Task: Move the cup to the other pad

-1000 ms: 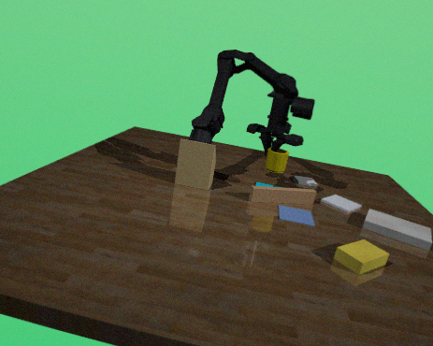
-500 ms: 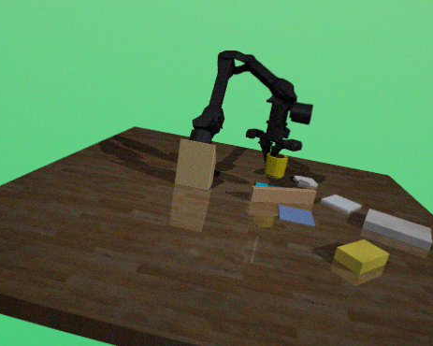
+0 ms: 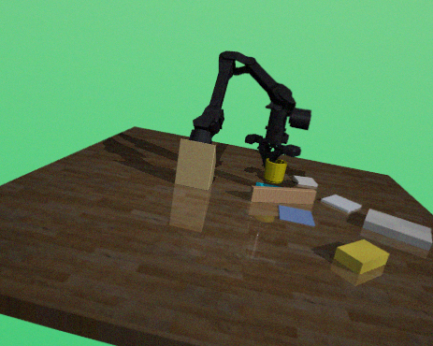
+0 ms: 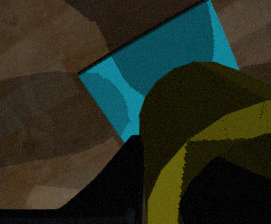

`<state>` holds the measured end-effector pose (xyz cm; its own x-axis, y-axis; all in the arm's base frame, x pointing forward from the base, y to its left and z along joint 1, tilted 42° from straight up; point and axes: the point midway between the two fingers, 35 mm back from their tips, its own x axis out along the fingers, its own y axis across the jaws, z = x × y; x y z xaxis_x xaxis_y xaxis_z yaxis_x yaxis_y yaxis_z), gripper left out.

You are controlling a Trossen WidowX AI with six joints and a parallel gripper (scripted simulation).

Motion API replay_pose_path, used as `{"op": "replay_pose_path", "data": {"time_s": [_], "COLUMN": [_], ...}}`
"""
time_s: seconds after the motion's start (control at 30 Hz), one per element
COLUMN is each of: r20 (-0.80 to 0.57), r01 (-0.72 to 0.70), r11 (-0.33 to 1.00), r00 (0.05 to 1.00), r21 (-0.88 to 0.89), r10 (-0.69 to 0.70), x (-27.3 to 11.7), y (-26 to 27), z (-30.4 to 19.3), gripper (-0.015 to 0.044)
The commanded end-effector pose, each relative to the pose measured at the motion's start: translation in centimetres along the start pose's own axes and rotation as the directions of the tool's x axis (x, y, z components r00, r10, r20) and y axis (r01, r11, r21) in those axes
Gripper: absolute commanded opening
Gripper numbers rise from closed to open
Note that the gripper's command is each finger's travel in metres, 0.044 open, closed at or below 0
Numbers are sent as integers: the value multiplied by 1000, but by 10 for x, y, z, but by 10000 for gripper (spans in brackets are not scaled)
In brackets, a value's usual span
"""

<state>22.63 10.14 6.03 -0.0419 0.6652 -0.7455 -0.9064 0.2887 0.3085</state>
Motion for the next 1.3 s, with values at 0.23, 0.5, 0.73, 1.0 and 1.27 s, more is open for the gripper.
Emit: {"op": "replay_pose_path", "data": {"time_s": [0.23, 0.5, 0.73, 1.0, 1.27], "r20": [3, 4, 5, 3, 3], "r01": [-7, -7, -8, -2, -2], "r11": [1000, 1000, 1000, 1000, 1000], "r00": [1000, 1000, 1000, 1000, 1000], "r21": [10, 10, 10, 0, 0], "r10": [6, 7, 8, 2, 2], "x": [16, 26, 30, 27, 27], "y": [2, 3, 4, 3, 3], "z": [-1, -1, -1, 1, 1], "gripper": [0, 0, 0, 0, 105]}}
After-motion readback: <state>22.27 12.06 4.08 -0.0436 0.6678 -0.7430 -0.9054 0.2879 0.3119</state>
